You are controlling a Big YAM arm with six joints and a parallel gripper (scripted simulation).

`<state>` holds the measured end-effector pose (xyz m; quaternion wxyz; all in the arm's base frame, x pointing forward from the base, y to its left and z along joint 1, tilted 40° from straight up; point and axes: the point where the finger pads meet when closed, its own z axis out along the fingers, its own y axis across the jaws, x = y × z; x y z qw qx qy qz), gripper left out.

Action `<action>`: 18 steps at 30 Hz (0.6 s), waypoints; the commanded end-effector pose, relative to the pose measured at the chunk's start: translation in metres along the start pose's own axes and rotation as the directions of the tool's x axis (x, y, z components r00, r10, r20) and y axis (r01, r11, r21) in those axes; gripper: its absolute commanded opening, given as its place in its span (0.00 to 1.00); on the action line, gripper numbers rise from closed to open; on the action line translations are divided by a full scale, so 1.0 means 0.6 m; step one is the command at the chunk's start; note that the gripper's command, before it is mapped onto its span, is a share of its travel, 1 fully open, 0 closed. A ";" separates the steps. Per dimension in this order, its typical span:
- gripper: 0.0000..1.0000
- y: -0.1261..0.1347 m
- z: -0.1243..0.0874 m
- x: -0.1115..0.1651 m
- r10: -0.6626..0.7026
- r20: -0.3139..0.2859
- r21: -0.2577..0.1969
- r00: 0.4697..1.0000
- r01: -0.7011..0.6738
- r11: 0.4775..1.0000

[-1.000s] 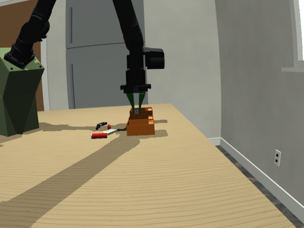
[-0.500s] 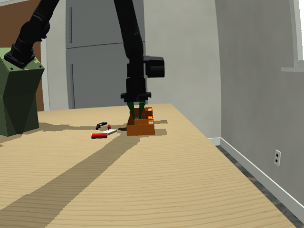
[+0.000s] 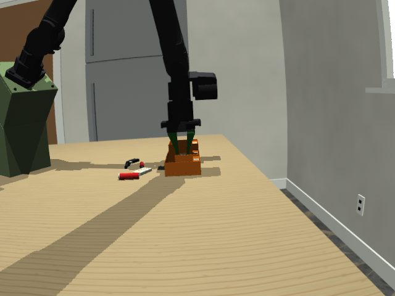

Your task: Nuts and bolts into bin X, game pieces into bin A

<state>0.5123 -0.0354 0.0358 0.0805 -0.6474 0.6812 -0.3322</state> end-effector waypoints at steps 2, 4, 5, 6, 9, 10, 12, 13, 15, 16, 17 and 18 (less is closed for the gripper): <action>0.30 -0.009 -0.013 0.014 0.010 -0.001 0.026 1.000 -0.010 1.000; 0.30 0.000 -0.008 0.012 0.004 -0.001 0.009 1.000 -0.004 1.000; 0.30 0.000 -0.009 0.012 0.005 -0.001 0.011 1.000 -0.005 1.000; 0.30 -0.001 -0.009 0.013 0.006 -0.001 0.012 1.000 -0.006 1.000; 0.30 -0.002 -0.009 0.014 0.008 -0.001 0.016 1.000 -0.008 1.000; 0.30 -0.002 -0.009 0.014 0.008 -0.001 0.017 1.000 -0.008 1.000; 0.30 -0.003 -0.010 0.014 0.009 -0.001 0.020 1.000 -0.009 1.000; 0.30 -0.003 -0.010 0.014 0.010 -0.001 0.020 1.000 -0.009 1.000; 0.30 -0.003 -0.010 0.014 0.009 -0.001 0.019 1.000 -0.009 1.000; 0.30 -0.003 -0.010 0.014 0.009 -0.001 0.020 1.000 -0.009 1.000; 0.30 -0.003 -0.010 0.015 0.010 -0.001 0.021 1.000 -0.010 1.000; 0.30 -0.003 -0.010 0.015 0.010 -0.001 0.021 1.000 -0.010 1.000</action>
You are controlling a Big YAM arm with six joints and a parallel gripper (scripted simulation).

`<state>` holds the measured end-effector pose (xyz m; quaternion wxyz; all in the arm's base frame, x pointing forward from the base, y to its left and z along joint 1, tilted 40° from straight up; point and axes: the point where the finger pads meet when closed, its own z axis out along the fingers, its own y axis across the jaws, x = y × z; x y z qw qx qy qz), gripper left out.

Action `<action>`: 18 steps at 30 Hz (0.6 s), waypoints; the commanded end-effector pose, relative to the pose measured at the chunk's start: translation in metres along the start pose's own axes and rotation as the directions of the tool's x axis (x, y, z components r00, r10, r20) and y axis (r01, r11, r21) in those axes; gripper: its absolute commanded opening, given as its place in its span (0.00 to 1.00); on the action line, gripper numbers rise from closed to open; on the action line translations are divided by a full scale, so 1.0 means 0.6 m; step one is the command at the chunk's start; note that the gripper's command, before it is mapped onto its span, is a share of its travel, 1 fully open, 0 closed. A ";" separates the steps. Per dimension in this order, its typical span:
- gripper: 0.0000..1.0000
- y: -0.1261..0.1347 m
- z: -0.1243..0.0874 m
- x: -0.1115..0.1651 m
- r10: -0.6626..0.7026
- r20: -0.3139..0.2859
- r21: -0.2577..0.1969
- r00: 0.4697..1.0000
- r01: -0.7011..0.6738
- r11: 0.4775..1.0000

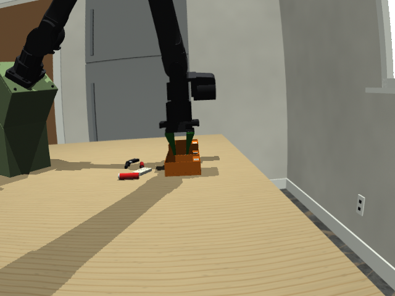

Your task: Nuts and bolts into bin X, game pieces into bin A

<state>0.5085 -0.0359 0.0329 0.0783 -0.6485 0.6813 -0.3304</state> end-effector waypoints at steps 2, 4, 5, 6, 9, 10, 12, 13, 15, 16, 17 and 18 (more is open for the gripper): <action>0.30 -0.011 -0.008 0.000 0.003 0.005 0.017 1.000 -0.003 1.000; 0.30 -0.011 -0.012 0.015 0.013 -0.002 0.027 1.000 -0.013 1.000; 0.30 -0.011 -0.012 0.015 0.012 -0.002 0.026 1.000 -0.012 1.000; 0.30 -0.011 -0.012 0.015 0.012 -0.002 0.026 1.000 -0.012 1.000; 0.30 -0.012 -0.013 0.015 0.013 -0.001 0.029 1.000 -0.013 1.000; 0.30 -0.012 -0.013 0.015 0.013 -0.001 0.029 1.000 -0.013 1.000; 0.30 -0.011 -0.013 0.016 0.013 -0.002 0.028 1.000 -0.013 1.000; 0.30 -0.011 -0.013 0.016 0.013 -0.002 0.029 1.000 -0.013 1.000; 0.30 -0.011 -0.013 0.016 0.013 -0.002 0.029 1.000 -0.013 1.000; 0.30 -0.011 -0.013 0.015 0.013 -0.002 0.028 1.000 -0.013 1.000; 0.30 -0.011 -0.013 0.015 0.013 -0.002 0.028 1.000 -0.013 1.000; 0.30 -0.011 -0.013 0.015 0.013 -0.002 0.028 1.000 -0.013 1.000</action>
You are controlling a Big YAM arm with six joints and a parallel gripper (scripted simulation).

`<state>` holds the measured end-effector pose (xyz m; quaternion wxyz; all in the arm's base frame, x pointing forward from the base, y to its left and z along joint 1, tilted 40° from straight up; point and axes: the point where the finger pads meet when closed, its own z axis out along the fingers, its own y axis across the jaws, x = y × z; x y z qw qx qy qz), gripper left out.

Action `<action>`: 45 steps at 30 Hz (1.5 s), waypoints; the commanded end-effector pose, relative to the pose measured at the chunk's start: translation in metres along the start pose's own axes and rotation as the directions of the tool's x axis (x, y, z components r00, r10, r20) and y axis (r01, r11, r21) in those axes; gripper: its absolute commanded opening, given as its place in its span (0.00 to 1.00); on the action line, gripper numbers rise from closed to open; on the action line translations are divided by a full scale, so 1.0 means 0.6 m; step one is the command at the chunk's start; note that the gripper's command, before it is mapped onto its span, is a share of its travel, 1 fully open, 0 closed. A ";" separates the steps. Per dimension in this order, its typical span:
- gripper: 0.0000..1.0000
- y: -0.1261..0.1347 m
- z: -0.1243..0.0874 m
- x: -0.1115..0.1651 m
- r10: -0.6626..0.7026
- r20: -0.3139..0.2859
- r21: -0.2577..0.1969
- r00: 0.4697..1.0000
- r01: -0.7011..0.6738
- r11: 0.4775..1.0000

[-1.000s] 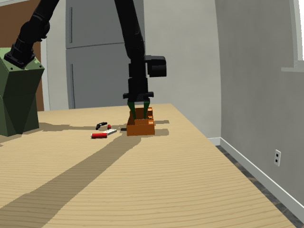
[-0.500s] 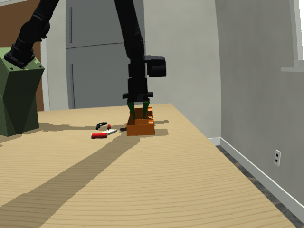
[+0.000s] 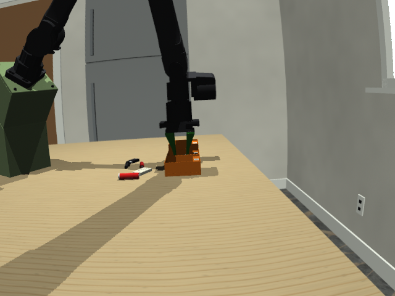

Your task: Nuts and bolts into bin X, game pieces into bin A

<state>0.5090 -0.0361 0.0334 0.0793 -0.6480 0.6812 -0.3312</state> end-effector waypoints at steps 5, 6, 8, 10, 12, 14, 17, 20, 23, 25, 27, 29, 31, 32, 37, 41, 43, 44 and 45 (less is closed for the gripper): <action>0.30 -0.004 -0.031 -0.007 0.000 0.012 0.016 1.000 0.000 1.000; 0.30 -0.004 -0.034 -0.007 0.000 0.011 0.016 1.000 0.000 1.000; 0.30 -0.004 -0.038 -0.007 0.000 0.011 0.016 1.000 0.000 1.000; 0.30 -0.004 -0.042 -0.007 0.000 0.011 0.016 1.000 0.000 1.000; 0.30 -0.004 -0.047 -0.007 0.000 0.011 0.016 1.000 -0.001 1.000; 0.30 -0.004 -0.051 -0.007 0.000 0.011 0.016 1.000 -0.001 1.000; 0.30 -0.004 -0.053 -0.007 0.000 0.011 0.016 1.000 -0.001 1.000; 0.30 -0.004 -0.060 -0.007 0.000 0.011 0.016 1.000 -0.001 1.000; 0.30 -0.004 -0.067 -0.007 0.001 0.011 0.016 1.000 -0.001 1.000; 0.30 -0.004 -0.070 -0.007 0.001 0.011 0.016 1.000 -0.001 1.000; 0.30 -0.004 -0.079 -0.007 0.001 0.010 0.016 1.000 -0.001 1.000; 0.30 -0.003 -0.095 -0.007 0.001 0.011 0.016 1.000 -0.001 1.000; 0.30 -0.003 -0.107 -0.007 0.001 0.011 0.016 1.000 -0.001 1.000; 0.30 -0.003 -0.108 -0.007 0.001 0.011 0.016 1.000 -0.001 1.000; 0.30 0.011 -0.089 -0.016 -0.012 0.011 -0.013 1.000 0.012 1.000; 0.30 -0.002 -0.101 -0.012 0.002 0.011 0.018 1.000 -0.002 1.000; 0.30 -0.007 -0.104 -0.012 0.004 0.013 0.024 1.000 -0.005 1.000; 0.39 0.002 -0.099 0.019 0.083 0.003 0.028 0.997 -0.083 0.996; 0.39 0.013 -0.099 0.027 0.132 0.004 0.028 0.991 -0.132 0.991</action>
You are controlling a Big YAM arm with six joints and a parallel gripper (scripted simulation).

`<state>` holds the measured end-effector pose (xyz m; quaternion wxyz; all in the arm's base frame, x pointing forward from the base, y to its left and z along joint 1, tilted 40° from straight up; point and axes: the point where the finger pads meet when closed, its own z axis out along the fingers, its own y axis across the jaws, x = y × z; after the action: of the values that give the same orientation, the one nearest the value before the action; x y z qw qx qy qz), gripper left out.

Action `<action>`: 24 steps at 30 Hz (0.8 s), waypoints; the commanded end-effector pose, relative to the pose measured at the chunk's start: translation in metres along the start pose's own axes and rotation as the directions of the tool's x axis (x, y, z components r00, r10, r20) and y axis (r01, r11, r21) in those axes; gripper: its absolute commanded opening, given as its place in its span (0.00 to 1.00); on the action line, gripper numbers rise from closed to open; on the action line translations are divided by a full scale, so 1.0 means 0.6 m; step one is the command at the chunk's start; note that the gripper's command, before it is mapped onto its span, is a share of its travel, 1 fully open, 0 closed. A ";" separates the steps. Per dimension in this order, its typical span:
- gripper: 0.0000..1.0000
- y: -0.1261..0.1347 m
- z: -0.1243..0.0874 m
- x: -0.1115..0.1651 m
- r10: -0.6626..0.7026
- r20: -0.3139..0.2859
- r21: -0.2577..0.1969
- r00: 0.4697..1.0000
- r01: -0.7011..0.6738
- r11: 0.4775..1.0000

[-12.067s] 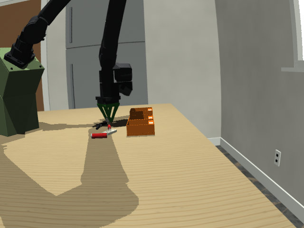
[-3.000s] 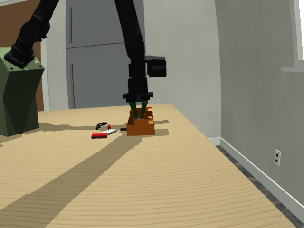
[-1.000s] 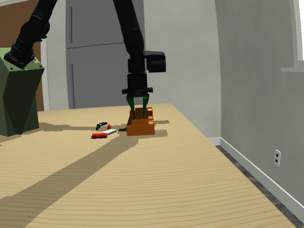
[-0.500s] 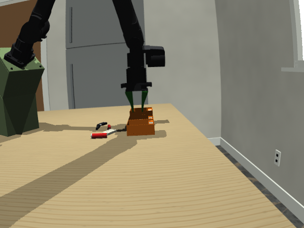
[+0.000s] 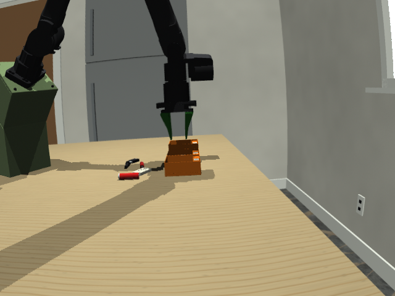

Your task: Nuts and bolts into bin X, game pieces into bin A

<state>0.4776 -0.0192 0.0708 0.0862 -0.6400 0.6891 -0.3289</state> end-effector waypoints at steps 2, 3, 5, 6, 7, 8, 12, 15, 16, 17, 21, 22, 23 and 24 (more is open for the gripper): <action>0.39 0.027 -0.014 0.044 0.179 0.000 0.024 0.984 -0.179 0.984; 0.39 0.037 -0.014 0.053 0.203 0.002 0.022 0.979 -0.203 0.979; 0.39 0.048 -0.014 0.062 0.228 0.004 0.020 0.974 -0.228 0.974; 0.39 0.048 -0.014 0.062 0.228 0.004 0.020 0.974 -0.228 0.974; 0.39 0.059 -0.014 0.071 0.294 0.001 0.017 0.956 -0.294 0.956; 0.39 0.070 -0.014 0.080 0.318 0.001 0.013 0.948 -0.318 0.948; 0.39 0.113 -0.014 0.116 0.423 0.004 0.016 0.906 -0.423 0.906; 0.39 0.147 -0.014 0.144 0.473 0.002 0.027 0.881 -0.473 0.881; 0.39 0.150 -0.014 0.147 0.473 0.002 0.027 0.881 -0.473 0.881; 0.39 0.151 -0.014 0.149 0.473 0.002 0.027 0.881 -0.473 0.881; 0.39 0.136 -0.005 0.128 0.453 0.011 0.016 0.892 -0.453 0.892; 0.39 0.136 -0.005 0.128 0.453 0.011 0.016 0.892 -0.453 0.892; 0.39 0.136 -0.005 0.128 0.453 0.011 0.016 0.892 -0.453 0.892; 0.39 0.131 -0.013 0.130 0.454 0.011 0.022 0.891 -0.454 0.891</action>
<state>0.3831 -0.0993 0.0431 0.1529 -0.4638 0.8196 -0.2995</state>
